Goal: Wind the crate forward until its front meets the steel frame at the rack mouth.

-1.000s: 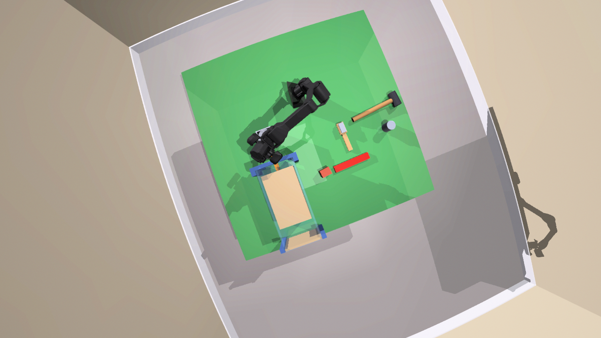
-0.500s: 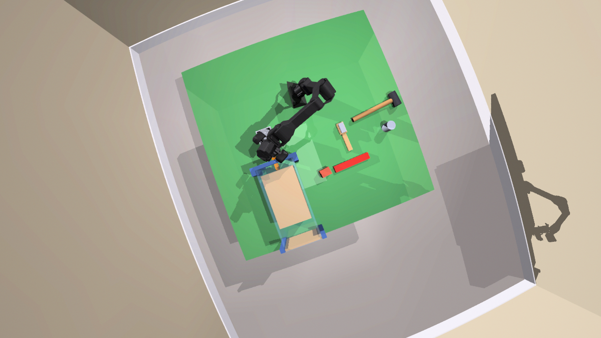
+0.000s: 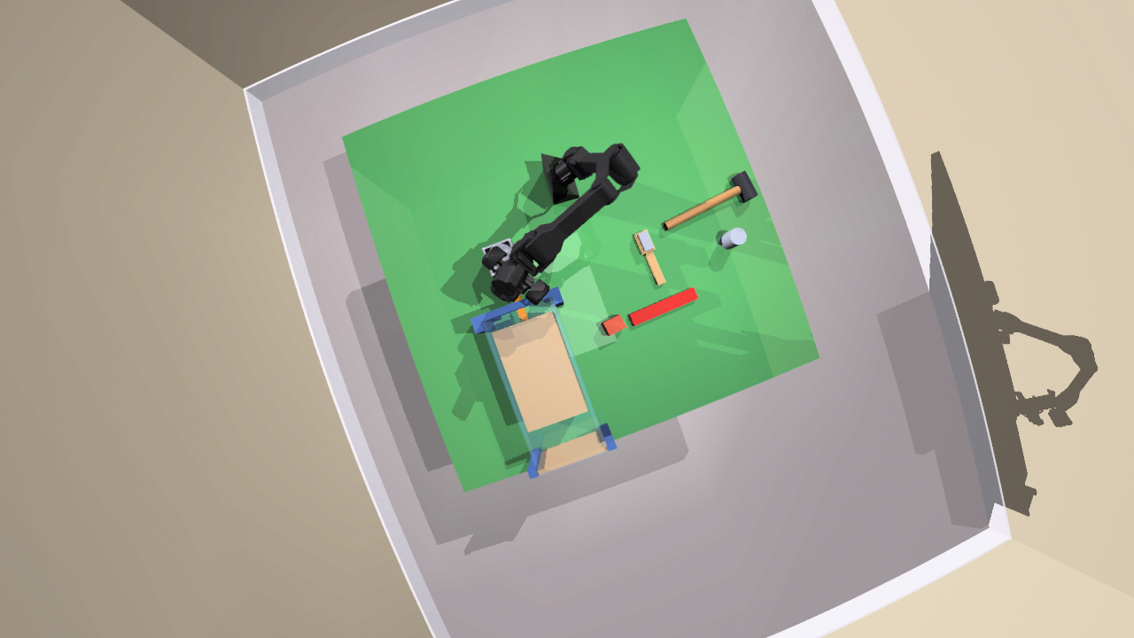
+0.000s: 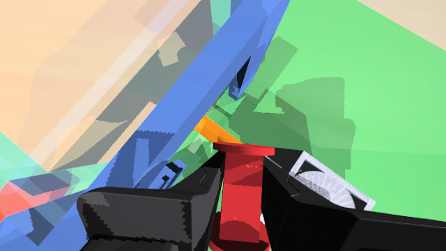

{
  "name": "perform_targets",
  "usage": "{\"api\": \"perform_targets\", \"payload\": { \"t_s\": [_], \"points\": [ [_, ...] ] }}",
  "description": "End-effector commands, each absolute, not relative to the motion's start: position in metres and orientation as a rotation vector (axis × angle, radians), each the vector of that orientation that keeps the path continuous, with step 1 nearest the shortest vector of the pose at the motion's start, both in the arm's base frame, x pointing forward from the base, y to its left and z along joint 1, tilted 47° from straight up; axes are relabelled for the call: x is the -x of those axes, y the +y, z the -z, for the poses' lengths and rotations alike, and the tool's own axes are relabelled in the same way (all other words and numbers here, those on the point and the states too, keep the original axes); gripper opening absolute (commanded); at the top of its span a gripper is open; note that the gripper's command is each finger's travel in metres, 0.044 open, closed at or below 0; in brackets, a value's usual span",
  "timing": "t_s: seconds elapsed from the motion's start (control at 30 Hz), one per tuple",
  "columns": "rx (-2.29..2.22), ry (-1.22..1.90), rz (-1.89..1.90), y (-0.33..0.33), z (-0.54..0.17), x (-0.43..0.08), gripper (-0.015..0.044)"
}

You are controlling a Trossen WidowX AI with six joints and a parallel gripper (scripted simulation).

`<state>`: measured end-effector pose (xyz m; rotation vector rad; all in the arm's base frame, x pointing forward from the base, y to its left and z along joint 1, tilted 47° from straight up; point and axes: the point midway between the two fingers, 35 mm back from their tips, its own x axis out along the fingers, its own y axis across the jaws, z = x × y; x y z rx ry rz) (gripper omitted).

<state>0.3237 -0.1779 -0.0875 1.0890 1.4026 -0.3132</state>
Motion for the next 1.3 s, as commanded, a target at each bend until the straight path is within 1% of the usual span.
{"api": "perform_targets", "payload": {
  "t_s": [0.0, 1.27],
  "points": [
    [-1.113, 1.424, 0.302, -0.166, 0.080, -0.316, 0.0000],
    [-1.115, 1.427, 0.302, -0.142, 0.052, -0.282, 0.0000]
  ]
}}
